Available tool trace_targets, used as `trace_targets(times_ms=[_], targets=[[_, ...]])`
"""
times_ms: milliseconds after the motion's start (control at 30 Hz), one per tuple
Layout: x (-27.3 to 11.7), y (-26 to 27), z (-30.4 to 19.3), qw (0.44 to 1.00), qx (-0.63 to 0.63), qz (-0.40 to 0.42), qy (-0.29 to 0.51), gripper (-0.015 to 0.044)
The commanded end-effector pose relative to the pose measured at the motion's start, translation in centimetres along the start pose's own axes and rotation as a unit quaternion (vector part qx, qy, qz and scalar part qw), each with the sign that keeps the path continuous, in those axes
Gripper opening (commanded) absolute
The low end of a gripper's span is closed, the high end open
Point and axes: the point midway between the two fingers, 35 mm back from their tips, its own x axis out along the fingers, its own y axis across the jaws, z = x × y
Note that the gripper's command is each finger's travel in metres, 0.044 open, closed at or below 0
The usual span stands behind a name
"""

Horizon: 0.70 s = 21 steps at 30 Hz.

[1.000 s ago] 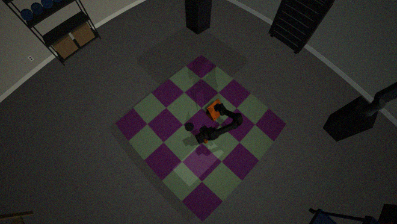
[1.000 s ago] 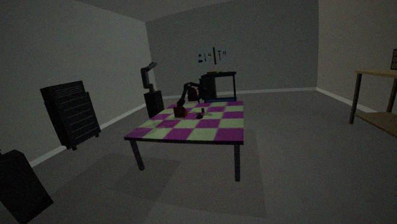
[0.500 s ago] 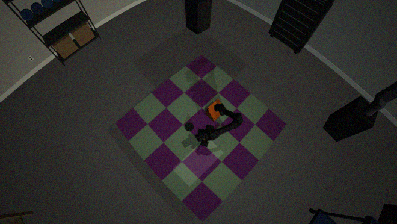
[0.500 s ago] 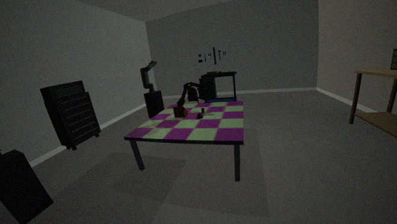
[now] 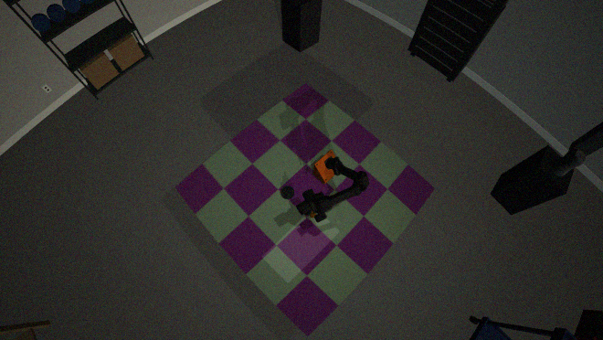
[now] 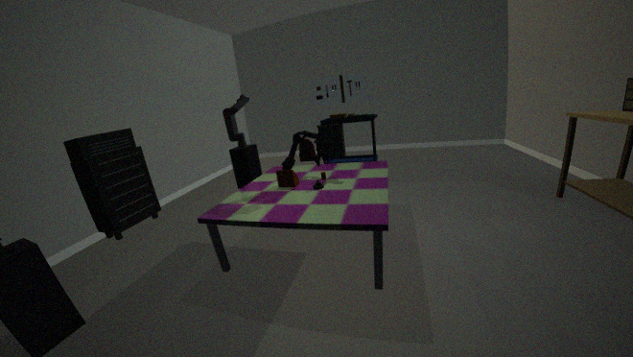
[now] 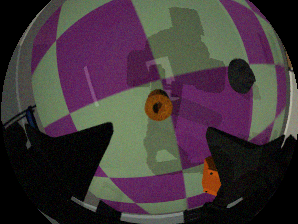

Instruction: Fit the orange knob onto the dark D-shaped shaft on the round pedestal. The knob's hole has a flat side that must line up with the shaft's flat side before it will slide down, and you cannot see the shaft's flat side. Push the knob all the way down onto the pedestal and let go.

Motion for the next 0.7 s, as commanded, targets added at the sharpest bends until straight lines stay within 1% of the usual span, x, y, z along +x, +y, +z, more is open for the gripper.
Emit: trace_targets(times_ms=[0, 367, 400, 500, 667], targets=[[0.0, 0.1, 0.0, 0.985, -0.172, 0.003, -0.002, 0.044], [0.0, 0.1, 0.0, 0.985, -0.172, 0.003, -0.002, 0.044], [0.3, 0.1, 0.1, 0.985, -0.173, 0.003, -0.002, 0.044], [3.1, 0.2, 0.1, 0.985, -0.173, 0.003, -0.002, 0.044], [3.5, 0.2, 0.0, 0.985, -0.173, 0.004, -0.002, 0.044]])
